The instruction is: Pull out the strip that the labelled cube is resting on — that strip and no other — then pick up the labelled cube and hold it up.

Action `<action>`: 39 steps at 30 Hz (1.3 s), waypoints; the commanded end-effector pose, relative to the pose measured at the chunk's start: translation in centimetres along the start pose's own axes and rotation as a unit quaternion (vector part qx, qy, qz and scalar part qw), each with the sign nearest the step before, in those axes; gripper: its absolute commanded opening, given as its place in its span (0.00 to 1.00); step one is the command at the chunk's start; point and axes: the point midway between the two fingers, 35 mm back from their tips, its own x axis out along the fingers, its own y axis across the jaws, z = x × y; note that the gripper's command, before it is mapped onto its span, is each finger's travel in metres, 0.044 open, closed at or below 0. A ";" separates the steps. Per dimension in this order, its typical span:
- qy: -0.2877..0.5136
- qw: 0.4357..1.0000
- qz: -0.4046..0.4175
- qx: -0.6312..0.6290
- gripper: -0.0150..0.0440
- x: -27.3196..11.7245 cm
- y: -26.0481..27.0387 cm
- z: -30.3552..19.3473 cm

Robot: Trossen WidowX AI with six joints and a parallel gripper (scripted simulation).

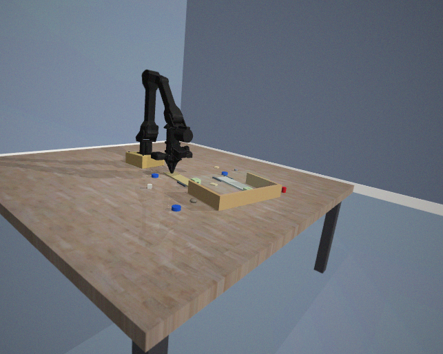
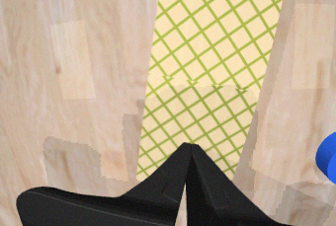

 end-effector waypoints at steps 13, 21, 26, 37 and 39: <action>0.017 1.000 -0.001 0.003 0.25 0.5 -0.1 -1.0; 0.017 1.000 -0.001 0.003 0.25 0.5 -0.1 -1.0; 0.017 1.000 -0.001 0.003 0.25 0.5 -0.1 -1.0; 0.016 1.000 -0.001 0.003 0.30 -4.2 0.0 0.4; 0.015 1.000 -0.001 0.008 0.39 -4.1 0.0 1.7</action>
